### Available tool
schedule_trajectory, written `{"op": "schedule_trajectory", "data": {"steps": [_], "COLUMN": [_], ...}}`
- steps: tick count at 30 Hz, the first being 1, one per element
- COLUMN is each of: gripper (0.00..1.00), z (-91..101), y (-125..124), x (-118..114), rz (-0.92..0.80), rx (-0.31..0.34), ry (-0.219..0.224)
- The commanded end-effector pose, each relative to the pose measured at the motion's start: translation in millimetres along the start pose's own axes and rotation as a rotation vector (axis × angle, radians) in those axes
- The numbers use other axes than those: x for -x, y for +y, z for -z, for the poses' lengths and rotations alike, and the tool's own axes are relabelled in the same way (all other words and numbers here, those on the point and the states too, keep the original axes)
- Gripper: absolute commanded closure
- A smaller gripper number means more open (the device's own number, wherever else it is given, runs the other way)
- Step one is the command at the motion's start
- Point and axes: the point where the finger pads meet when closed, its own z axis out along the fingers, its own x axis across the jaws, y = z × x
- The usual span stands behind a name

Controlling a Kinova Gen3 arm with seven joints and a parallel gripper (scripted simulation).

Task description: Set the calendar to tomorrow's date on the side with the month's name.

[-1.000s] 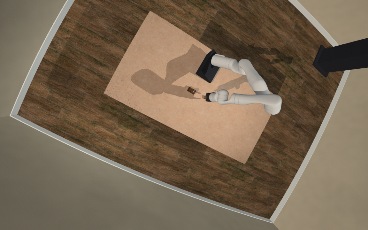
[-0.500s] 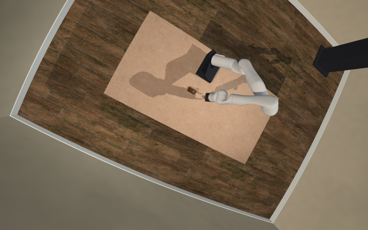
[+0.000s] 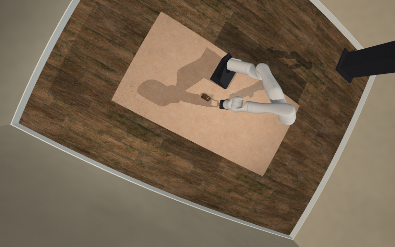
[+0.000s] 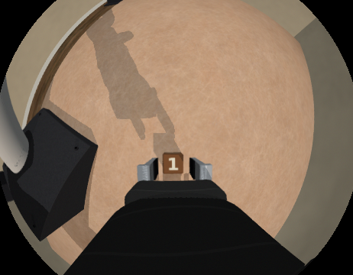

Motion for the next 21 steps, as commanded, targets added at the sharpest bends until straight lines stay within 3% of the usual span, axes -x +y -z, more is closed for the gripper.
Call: {"op": "schedule_trajectory", "data": {"steps": [1,21], "gripper": [0.13,0.13], "z": [-2.1,-4.2], "y": [-0.3,-0.4], "x": [1.0,0.9], "rz": [-0.002,-0.002], "rx": [-0.002,-0.002], "ry": [-0.002,-0.002]}}
